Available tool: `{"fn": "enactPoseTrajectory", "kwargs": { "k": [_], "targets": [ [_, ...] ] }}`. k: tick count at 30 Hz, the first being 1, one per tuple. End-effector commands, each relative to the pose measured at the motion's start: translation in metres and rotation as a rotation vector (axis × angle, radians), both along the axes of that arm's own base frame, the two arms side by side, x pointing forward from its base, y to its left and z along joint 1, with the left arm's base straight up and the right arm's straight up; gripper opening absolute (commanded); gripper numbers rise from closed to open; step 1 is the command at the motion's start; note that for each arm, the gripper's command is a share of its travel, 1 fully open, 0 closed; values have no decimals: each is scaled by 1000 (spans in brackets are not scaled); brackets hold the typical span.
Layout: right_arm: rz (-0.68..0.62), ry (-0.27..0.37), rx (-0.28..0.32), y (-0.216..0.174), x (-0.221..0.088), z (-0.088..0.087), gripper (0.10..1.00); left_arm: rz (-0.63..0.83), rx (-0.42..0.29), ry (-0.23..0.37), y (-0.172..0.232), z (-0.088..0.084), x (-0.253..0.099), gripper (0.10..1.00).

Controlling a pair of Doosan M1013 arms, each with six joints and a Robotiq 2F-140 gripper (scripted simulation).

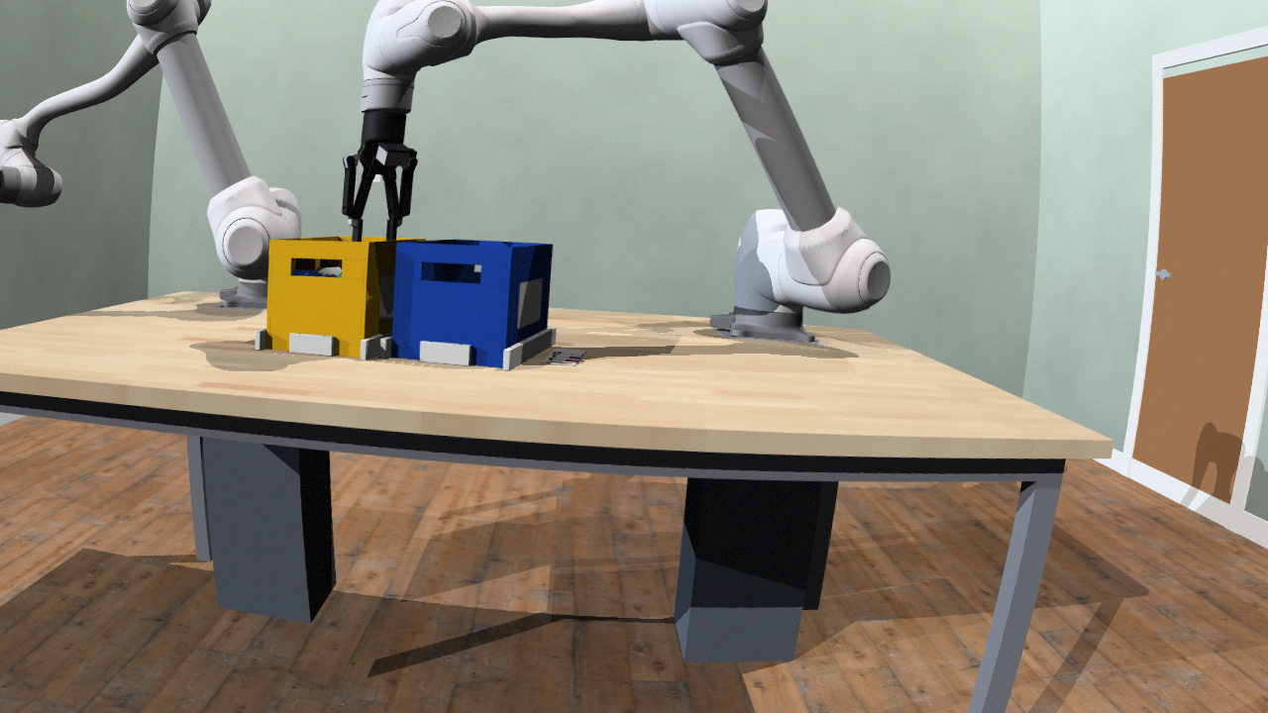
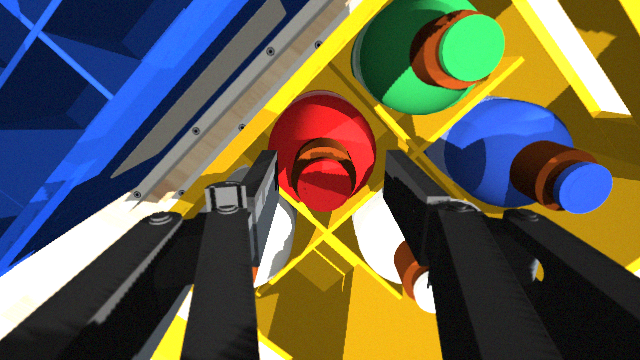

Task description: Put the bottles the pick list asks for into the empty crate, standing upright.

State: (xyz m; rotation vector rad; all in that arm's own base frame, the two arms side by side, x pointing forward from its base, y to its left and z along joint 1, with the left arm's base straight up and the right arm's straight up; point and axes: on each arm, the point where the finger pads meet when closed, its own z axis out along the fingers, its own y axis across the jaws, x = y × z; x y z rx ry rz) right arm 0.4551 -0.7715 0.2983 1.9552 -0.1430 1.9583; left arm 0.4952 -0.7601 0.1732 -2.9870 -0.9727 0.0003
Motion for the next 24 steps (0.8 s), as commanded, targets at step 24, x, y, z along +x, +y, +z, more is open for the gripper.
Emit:
{"fn": "enactPoseTrajectory", "kwargs": {
  "k": [24],
  "targets": [
    [0,-1,-2,0,0,1,1000,0,-1,-1,0,-1,0,99]
  ]
}}
